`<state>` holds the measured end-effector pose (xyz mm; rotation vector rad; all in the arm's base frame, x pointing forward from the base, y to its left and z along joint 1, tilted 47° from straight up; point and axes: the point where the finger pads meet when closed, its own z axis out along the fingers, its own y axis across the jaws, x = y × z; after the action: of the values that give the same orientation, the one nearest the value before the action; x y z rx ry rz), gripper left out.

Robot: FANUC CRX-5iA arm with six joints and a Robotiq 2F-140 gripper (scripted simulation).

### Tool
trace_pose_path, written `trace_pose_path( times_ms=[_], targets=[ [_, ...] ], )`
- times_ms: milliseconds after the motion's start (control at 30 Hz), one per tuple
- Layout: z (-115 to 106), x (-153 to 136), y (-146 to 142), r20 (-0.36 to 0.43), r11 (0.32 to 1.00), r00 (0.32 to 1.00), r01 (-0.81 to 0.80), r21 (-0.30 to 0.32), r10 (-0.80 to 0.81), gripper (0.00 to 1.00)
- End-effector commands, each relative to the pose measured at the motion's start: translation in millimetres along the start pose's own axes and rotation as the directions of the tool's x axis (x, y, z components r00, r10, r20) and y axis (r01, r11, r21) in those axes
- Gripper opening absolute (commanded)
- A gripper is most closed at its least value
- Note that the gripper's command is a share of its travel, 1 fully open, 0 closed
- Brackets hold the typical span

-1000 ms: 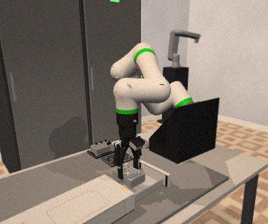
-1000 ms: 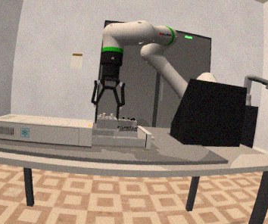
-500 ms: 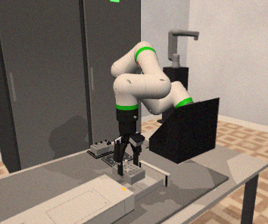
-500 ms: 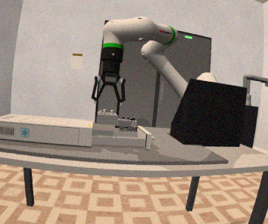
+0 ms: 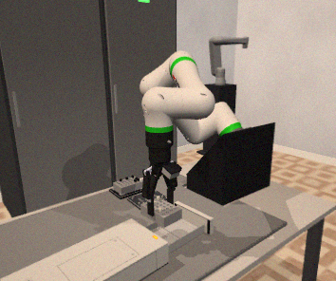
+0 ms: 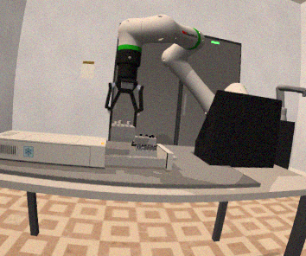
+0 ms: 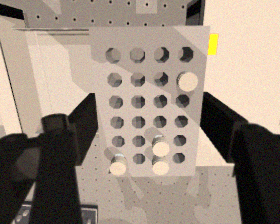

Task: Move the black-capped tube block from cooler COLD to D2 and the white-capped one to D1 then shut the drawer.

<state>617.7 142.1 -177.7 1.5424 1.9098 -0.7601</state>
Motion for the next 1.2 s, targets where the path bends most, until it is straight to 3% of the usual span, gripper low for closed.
trace_pose_path(
  times_ms=[0,767,1167],
  targets=[
    [-4.4,0.2,0.9,-0.001,1.0,1.0,0.0,-0.003,0.0,0.1],
    [-12.5,0.2,0.9,-0.001,1.0,1.0,0.0,-0.003,0.0,0.1],
    [-12.3,-22.7,-12.8,-0.001,0.965,0.965,-0.264,-0.002,0.264,0.1]
  ],
)
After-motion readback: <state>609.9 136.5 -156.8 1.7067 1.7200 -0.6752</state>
